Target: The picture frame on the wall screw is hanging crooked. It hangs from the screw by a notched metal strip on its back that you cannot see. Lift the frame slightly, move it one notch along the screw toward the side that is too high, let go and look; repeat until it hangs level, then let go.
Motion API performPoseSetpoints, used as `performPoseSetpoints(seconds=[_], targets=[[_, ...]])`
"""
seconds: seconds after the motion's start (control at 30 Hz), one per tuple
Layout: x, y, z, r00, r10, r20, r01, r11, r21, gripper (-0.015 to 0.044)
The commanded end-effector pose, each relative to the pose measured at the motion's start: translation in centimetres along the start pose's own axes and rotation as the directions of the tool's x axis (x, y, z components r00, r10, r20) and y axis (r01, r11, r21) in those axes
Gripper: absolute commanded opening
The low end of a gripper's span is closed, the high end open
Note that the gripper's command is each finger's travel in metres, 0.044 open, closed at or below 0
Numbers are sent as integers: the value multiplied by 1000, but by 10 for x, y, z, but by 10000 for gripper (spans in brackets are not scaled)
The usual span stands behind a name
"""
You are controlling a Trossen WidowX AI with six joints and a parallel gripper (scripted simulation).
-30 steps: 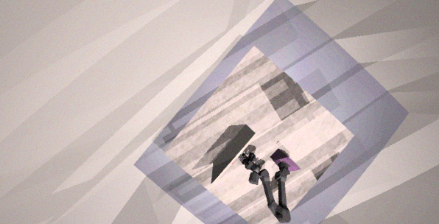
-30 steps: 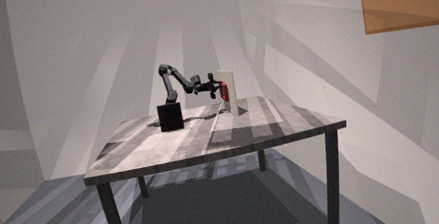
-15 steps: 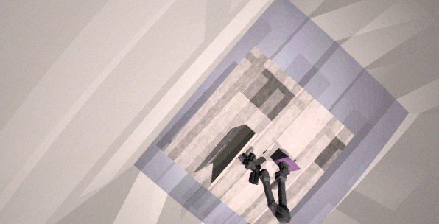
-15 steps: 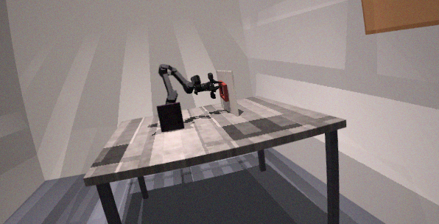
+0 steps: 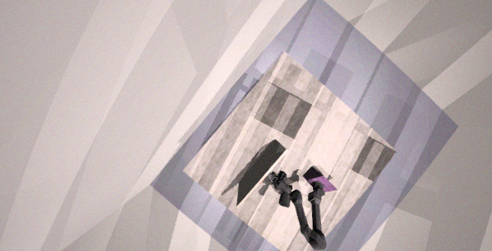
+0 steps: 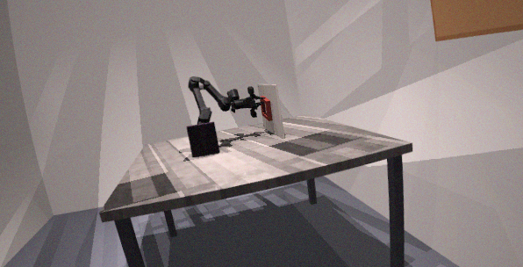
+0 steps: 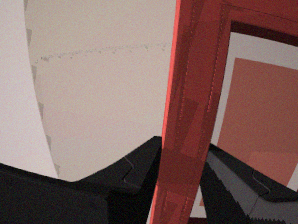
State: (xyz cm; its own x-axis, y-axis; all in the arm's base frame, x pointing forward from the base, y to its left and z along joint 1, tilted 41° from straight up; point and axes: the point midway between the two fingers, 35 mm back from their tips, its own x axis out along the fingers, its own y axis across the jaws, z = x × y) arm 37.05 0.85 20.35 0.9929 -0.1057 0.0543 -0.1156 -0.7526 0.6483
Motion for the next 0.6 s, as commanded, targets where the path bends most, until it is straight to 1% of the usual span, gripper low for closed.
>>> performPoseSetpoints(seconds=[0.0,0.57], targets=[[0,4,0,1000,8,-1,-8,1000,6,0],[0,6,0,1000,8,-1,-8,1000,6,0]])
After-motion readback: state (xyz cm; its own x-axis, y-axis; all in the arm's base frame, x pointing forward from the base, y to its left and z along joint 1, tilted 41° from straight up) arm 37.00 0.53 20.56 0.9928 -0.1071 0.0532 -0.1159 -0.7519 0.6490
